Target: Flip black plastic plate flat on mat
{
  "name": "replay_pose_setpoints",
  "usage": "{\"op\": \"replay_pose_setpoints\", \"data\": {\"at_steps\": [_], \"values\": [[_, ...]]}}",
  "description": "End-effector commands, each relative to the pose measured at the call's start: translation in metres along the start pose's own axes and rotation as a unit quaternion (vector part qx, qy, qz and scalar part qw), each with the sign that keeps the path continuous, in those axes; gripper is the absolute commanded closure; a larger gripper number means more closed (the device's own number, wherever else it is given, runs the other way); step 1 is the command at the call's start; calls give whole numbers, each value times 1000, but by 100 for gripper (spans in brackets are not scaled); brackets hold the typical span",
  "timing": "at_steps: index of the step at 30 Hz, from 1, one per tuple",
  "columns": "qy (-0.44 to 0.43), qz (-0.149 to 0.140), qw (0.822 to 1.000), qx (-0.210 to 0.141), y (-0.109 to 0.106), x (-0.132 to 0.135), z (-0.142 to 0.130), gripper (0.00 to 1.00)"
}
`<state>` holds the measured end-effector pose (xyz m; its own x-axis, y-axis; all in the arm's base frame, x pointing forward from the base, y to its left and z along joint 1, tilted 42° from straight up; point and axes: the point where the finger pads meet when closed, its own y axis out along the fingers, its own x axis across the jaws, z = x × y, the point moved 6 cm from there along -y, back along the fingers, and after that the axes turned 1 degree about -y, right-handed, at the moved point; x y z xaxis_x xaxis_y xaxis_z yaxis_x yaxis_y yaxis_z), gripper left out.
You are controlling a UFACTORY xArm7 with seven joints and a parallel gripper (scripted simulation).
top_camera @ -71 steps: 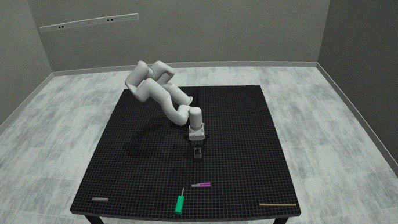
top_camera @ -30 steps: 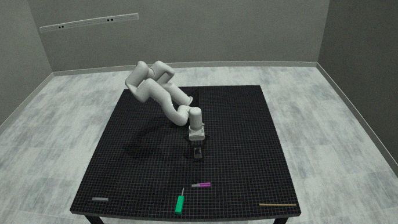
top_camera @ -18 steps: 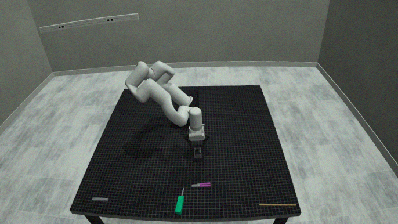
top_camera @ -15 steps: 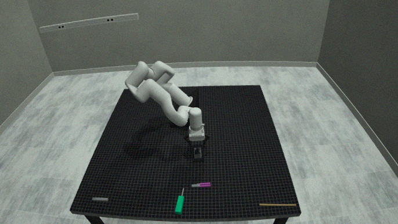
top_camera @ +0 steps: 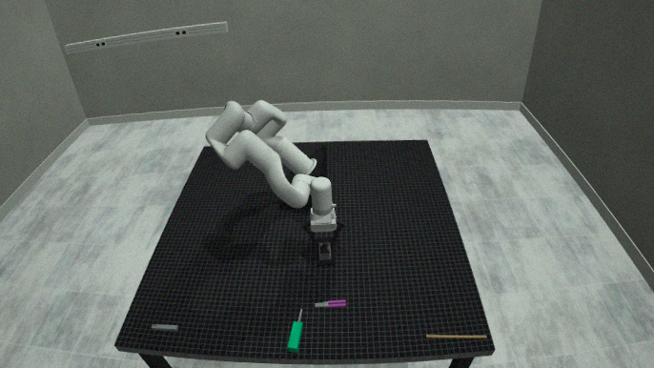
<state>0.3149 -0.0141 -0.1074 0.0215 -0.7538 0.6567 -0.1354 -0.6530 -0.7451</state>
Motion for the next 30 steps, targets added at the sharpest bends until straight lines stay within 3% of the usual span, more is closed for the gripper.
{"op": "replay_pose_setpoints", "data": {"at_steps": [1, 21, 22, 30], "values": [[0, 1, 1000, 2, -1, -1, 1, 5], [0, 1, 1000, 2, -1, -1, 1, 5], [0, 1, 1000, 2, -1, -1, 1, 17], [0, 1, 1000, 2, -1, -1, 1, 17]]}}
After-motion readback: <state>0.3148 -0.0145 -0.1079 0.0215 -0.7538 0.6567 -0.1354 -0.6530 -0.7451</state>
